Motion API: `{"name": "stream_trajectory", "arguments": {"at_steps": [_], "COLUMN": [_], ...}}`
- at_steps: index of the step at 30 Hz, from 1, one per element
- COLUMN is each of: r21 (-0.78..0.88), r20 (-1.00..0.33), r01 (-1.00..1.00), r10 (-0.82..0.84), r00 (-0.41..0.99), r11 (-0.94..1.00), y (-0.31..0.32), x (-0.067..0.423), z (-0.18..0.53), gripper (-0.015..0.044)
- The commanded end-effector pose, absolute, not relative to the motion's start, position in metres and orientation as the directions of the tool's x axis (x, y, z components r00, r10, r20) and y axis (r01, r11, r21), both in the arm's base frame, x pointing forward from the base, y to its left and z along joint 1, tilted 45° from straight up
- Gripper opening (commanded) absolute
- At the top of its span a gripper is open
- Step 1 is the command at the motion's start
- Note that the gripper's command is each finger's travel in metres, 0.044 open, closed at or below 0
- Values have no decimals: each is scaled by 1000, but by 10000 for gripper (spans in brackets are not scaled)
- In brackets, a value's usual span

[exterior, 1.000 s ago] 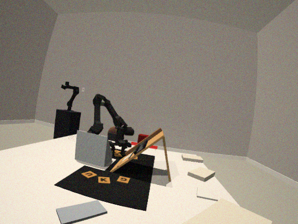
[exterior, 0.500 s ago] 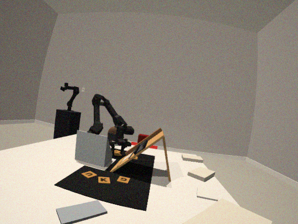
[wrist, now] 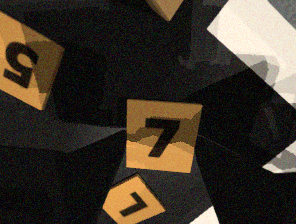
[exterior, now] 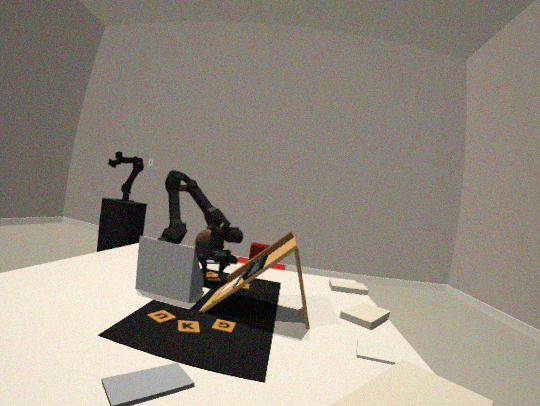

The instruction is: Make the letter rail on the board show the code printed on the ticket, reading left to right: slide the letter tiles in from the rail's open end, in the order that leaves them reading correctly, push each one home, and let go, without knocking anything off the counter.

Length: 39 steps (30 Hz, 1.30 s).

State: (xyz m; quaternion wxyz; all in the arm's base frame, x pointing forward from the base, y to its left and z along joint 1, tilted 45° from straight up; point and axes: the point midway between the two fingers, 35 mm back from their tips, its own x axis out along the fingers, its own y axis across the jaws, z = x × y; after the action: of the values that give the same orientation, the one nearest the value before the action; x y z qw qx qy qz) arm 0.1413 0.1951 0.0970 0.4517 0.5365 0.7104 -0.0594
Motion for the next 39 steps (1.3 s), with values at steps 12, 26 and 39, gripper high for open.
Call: {"name": "stream_trajectory", "arguments": {"at_steps": [12, 26, 39], "r21": [407, 407, 398], "r20": [-702, -702, -734], "r01": [813, 813, 860], "r10": [712, 712, 674], "r00": [-14, -14, 88], "r11": [417, 417, 321], "y": [188, 183, 165], "x": [141, 139, 168], "z": [101, 104, 100], "gripper": [0, 0, 0]}}
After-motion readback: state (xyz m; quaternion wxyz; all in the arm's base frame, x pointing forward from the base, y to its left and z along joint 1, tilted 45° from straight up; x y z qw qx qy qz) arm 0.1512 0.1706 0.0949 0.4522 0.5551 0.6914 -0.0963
